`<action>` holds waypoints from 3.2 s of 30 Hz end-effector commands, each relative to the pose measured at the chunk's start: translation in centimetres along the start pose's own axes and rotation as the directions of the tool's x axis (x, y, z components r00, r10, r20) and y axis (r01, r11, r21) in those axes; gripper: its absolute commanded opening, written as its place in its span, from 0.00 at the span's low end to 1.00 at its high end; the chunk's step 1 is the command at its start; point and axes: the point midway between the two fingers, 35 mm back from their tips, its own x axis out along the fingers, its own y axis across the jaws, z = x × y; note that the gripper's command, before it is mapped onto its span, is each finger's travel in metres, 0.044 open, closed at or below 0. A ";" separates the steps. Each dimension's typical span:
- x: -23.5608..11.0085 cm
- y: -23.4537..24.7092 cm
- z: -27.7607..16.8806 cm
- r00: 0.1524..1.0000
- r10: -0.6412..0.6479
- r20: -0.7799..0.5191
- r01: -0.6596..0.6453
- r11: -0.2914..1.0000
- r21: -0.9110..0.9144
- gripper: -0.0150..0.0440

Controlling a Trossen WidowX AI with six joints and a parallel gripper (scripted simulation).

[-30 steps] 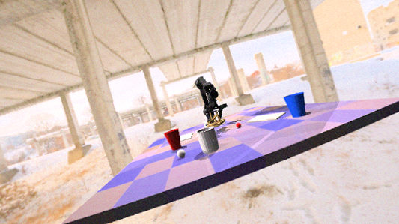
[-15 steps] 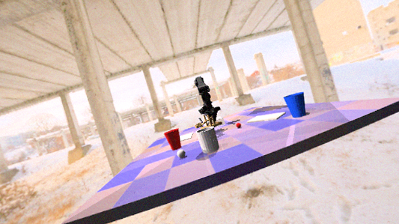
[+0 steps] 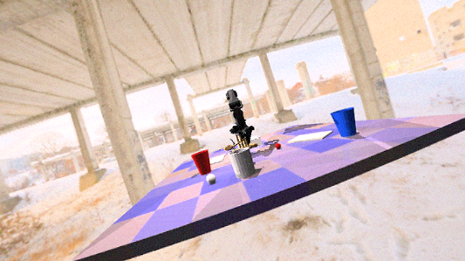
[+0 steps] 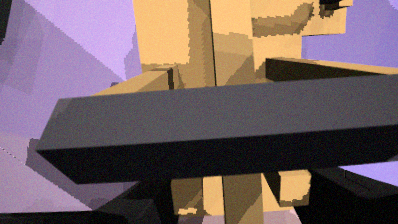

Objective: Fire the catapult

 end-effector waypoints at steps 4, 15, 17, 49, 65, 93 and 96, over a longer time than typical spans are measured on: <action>0.9 0.2 0.1 1.000 0.005 0.002 -0.005 1.000 0.005 0.25; 2.7 0.3 0.1 1.000 0.005 0.002 -0.005 1.000 0.005 0.25; 3.0 0.3 0.1 1.000 0.005 0.002 -0.005 1.000 0.005 0.25; -3.7 0.5 0.2 1.000 0.002 0.000 -0.002 1.000 0.001 1.00; -4.8 0.5 0.2 1.000 0.009 0.004 -0.008 0.975 -0.223 1.00; -5.1 0.4 0.0 1.000 0.008 0.003 0.000 0.368 -0.930 1.00; -5.1 0.4 0.0 1.000 0.008 0.003 0.001 0.270 -0.963 1.00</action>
